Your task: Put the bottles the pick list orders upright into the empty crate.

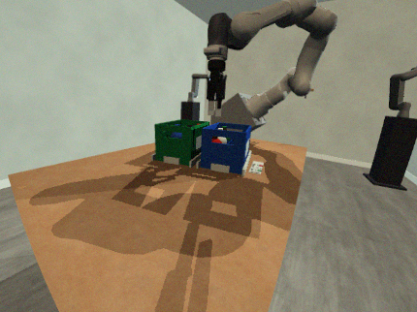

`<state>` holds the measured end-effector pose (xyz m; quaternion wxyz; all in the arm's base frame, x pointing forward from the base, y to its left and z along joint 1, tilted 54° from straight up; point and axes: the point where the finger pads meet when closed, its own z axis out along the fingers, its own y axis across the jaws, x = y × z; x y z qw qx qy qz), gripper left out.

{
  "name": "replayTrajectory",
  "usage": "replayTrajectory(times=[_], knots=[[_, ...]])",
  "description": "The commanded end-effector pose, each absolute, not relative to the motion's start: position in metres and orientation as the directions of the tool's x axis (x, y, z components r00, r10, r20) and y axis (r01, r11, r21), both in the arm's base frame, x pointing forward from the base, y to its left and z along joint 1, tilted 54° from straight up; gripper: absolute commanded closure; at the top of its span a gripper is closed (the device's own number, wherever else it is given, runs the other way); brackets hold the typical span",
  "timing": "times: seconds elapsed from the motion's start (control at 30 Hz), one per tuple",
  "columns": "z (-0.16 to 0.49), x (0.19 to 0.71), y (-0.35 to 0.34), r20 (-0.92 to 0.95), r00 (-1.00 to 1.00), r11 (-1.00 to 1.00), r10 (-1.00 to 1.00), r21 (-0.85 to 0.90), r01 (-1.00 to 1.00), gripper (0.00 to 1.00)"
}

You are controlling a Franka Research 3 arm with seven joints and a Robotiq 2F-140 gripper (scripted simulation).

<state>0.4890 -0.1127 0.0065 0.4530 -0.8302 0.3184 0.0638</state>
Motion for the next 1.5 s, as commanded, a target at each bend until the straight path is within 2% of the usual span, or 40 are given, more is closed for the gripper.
replayTrajectory(times=[0.0,1.27,1.47], knots=[[-0.008,0.476,-0.121,-0.375,0.802,-0.4,-0.465,-0.719,-0.568,0.62],[-0.123,0.367,-0.181,-0.375,0.802,-0.4,-0.465,-0.719,-0.568,0.62],[-0.127,0.363,-0.183,-0.375,0.802,-0.4,-0.465,-0.719,-0.568,0.62]])
